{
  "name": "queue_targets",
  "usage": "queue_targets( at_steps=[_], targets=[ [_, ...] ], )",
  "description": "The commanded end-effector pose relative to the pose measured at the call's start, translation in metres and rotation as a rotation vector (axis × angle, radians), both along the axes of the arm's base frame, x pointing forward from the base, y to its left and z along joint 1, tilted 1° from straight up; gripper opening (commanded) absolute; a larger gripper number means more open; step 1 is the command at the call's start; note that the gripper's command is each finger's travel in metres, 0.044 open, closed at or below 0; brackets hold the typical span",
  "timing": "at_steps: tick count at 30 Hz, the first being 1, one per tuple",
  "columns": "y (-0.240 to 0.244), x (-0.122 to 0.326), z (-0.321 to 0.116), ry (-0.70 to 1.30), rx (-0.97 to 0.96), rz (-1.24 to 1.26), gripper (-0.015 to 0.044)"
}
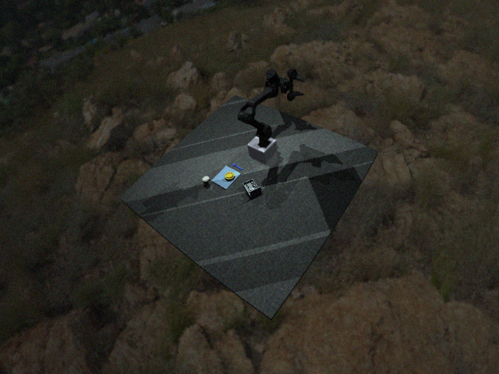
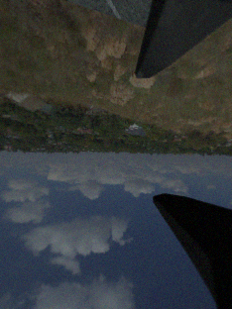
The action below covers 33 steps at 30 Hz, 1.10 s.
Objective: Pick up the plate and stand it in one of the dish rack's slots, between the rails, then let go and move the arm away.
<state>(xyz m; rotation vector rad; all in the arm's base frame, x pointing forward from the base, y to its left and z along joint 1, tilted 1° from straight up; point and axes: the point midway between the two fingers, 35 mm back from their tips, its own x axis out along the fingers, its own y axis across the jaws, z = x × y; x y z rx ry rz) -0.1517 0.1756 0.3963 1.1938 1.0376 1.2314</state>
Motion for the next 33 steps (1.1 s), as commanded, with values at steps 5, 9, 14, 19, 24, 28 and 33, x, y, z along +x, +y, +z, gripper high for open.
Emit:
queue_targets(
  at_steps=[5,9,14,19,24,28,33],
  targets=[
    [0.019,0.004,-0.001,-0.100,0.010,-0.067,0.0400],
    [0.041,0.012,-0.004,-0.215,0.007,-0.142,0.0400],
    [0.066,0.021,-0.011,-0.306,0.004,-0.191,0.0400],
    [0.093,0.038,-0.020,-0.449,-0.047,-0.274,0.0400],
    [0.120,0.062,-0.032,-0.585,-0.120,-0.351,0.0400],
    [0.140,0.086,-0.044,-0.686,-0.195,-0.407,0.0400],
    [0.161,0.121,-0.060,-0.783,-0.295,-0.467,0.0400]
  ],
)
